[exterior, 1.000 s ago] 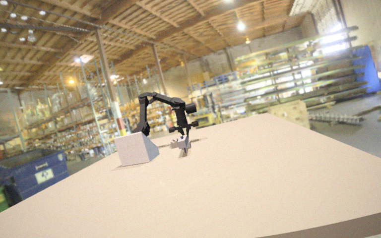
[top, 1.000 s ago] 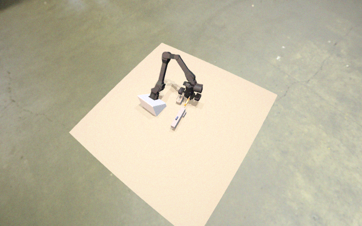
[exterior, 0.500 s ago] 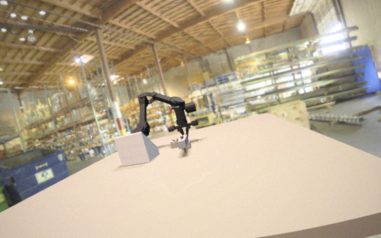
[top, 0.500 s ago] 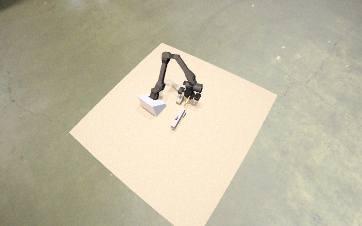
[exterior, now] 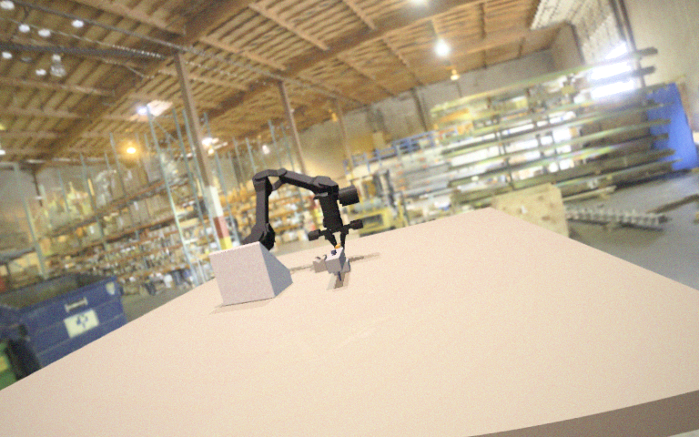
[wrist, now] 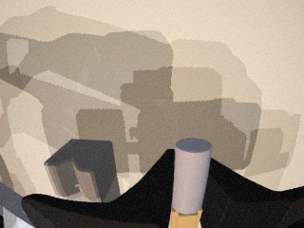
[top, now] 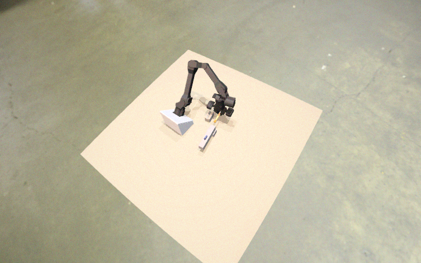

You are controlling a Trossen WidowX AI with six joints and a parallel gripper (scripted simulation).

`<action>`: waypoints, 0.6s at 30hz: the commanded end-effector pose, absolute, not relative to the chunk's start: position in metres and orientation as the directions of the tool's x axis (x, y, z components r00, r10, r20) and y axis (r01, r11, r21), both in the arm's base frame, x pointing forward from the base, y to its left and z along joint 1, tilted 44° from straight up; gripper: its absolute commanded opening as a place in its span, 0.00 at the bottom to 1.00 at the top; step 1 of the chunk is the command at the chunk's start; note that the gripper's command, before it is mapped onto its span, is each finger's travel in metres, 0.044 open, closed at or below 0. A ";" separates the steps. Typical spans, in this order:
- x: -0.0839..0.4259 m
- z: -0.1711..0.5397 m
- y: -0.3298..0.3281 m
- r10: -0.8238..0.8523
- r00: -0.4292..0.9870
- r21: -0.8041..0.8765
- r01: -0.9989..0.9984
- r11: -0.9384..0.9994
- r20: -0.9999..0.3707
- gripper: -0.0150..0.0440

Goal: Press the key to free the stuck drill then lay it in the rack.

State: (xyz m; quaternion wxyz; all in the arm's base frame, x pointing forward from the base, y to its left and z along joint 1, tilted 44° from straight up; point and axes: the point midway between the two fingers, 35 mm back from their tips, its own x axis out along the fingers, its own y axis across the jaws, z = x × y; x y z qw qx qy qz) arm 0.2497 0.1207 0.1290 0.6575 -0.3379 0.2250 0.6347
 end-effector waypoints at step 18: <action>0.249 0.135 0.113 0.684 0.097 -0.164 -0.986 -0.033 -0.723 0.25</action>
